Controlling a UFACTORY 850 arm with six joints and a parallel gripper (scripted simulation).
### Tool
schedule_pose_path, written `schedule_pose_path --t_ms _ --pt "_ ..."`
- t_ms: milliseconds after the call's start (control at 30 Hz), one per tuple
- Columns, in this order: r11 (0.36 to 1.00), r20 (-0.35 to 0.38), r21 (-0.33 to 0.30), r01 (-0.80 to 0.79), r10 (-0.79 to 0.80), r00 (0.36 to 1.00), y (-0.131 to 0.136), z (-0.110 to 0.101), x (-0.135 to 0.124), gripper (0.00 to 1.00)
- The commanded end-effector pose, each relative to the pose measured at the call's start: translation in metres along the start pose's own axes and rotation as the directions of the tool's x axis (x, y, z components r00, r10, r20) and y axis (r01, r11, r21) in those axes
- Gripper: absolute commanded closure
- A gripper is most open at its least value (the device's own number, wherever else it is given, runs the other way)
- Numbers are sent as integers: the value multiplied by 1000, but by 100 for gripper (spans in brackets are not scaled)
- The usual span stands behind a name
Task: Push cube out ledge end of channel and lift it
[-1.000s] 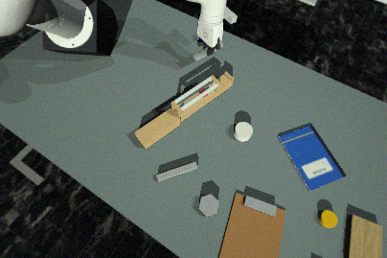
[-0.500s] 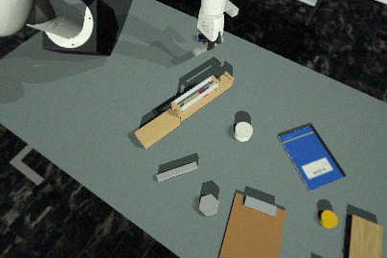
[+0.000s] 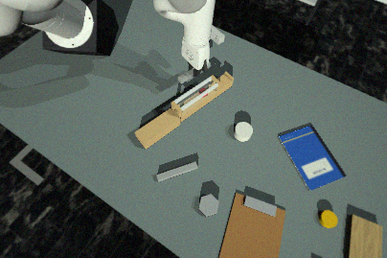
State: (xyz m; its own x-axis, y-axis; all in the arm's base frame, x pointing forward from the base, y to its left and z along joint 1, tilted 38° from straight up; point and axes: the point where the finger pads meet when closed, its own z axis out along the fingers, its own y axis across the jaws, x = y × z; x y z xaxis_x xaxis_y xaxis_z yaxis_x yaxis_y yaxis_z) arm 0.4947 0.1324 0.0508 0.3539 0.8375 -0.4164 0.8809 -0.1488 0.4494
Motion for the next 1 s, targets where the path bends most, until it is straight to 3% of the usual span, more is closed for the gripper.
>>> schedule_pose_path --t_ms 0,300,367,400,467,967 --pt "1000 -10 -11 17 -17 1000 20 -2 -67 100" --pt "1000 -9 -10 17 -17 1000 49 23 -168 100" --pt "1000 -9 -10 17 -17 1000 49 23 -168 100" --pt "1000 -9 -10 17 -17 1000 59 33 -200 100" --pt "1000 -9 -10 17 -17 1000 64 38 -216 100" --pt "1000 -9 -10 17 -17 1000 66 61 -220 100"
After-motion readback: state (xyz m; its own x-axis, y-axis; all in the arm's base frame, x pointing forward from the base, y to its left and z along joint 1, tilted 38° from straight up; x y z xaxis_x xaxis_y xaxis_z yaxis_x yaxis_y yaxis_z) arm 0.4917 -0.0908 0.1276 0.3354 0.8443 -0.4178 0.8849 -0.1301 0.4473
